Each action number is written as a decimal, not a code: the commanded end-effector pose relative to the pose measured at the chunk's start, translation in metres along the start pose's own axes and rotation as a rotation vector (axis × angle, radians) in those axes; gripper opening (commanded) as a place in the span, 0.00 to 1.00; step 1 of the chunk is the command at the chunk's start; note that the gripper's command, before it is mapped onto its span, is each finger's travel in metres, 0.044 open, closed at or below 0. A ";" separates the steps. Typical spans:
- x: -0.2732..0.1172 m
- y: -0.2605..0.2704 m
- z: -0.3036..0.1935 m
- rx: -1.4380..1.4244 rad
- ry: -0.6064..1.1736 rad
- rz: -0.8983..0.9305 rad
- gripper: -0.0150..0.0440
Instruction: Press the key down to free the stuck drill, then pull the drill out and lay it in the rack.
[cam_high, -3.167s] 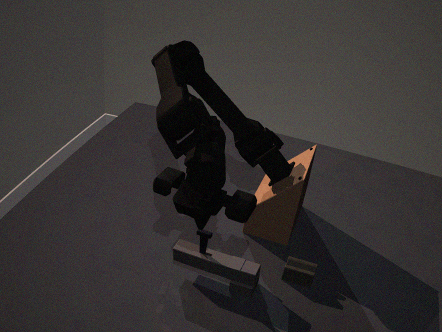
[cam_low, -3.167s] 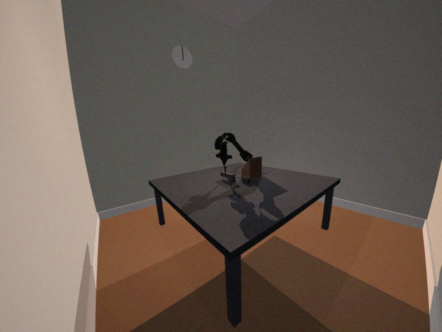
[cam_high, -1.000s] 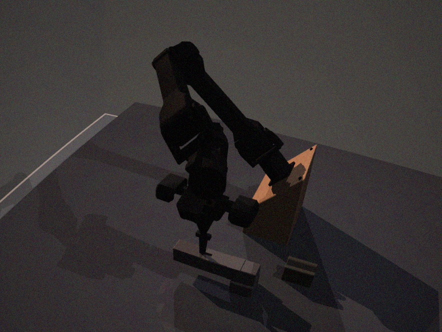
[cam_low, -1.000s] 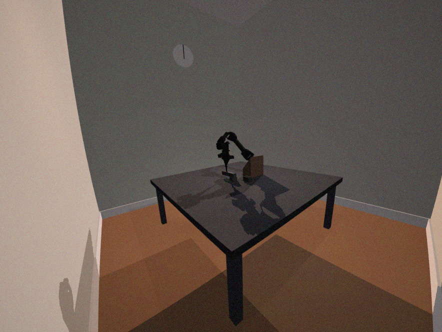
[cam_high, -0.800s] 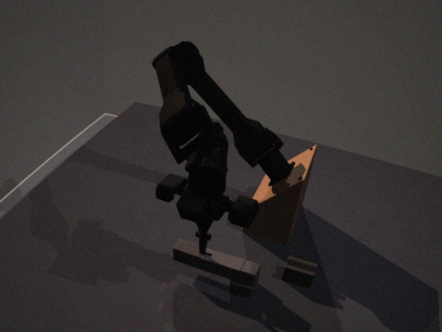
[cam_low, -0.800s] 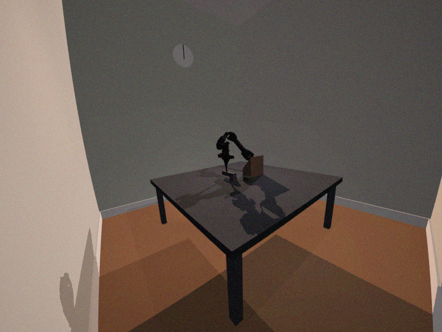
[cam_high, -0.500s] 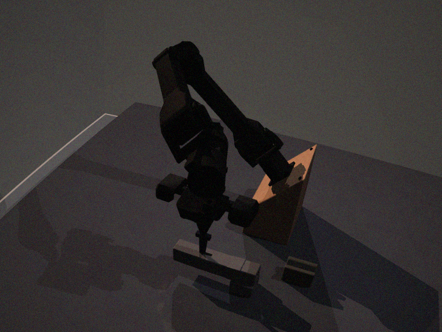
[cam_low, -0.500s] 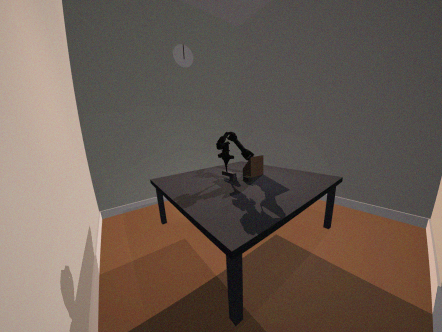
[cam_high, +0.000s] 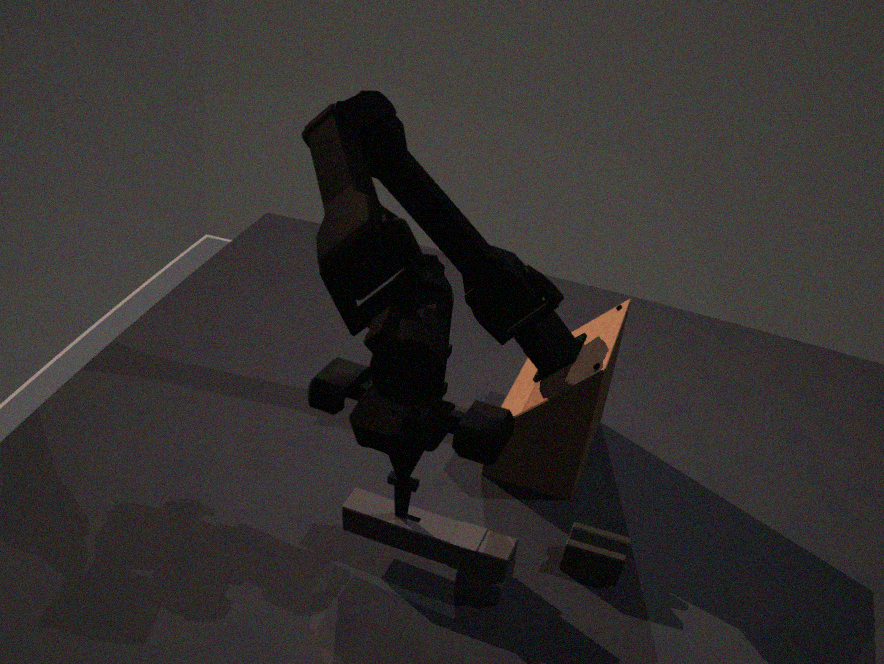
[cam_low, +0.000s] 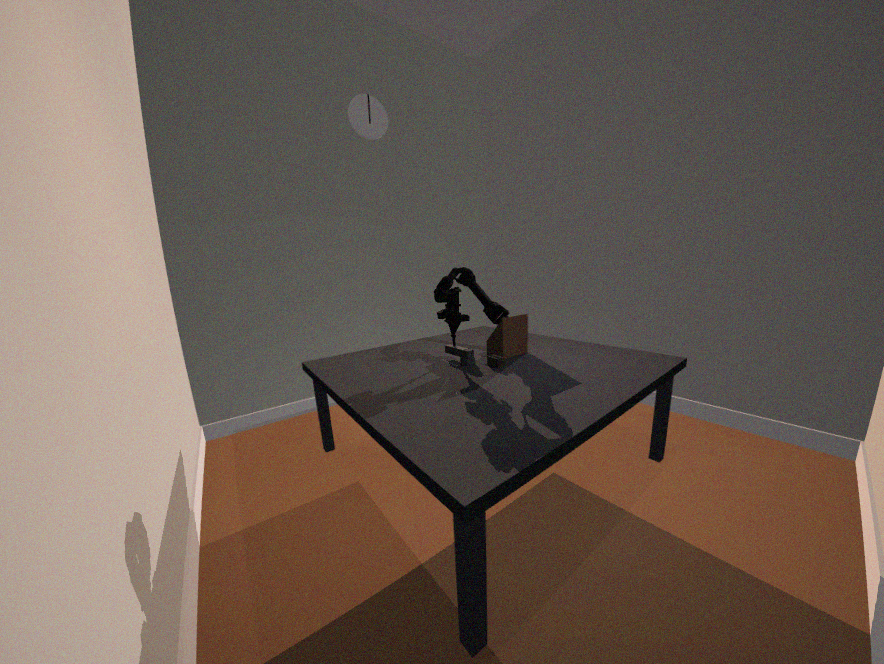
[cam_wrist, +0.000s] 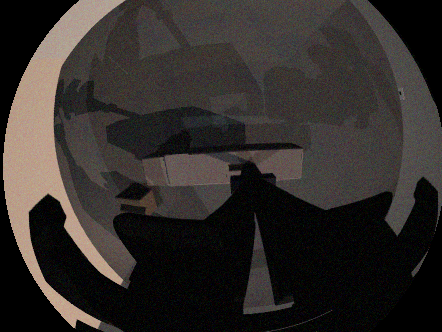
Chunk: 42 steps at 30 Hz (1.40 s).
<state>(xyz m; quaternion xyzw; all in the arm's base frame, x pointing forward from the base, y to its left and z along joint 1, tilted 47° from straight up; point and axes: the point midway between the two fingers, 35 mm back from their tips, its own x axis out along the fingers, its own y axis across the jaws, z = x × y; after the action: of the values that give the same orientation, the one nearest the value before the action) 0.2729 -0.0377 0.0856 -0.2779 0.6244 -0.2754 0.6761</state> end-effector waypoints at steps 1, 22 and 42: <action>0.018 -0.002 -0.009 -0.006 0.049 -0.018 0.25; 0.029 -0.003 -0.011 -0.006 0.049 -0.018 0.25; -0.039 -0.001 -0.001 -0.007 0.050 -0.015 0.83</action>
<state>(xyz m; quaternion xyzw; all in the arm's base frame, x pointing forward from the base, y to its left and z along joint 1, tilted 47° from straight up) 0.2684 -0.0190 0.1061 -0.2808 0.6367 -0.2827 0.6601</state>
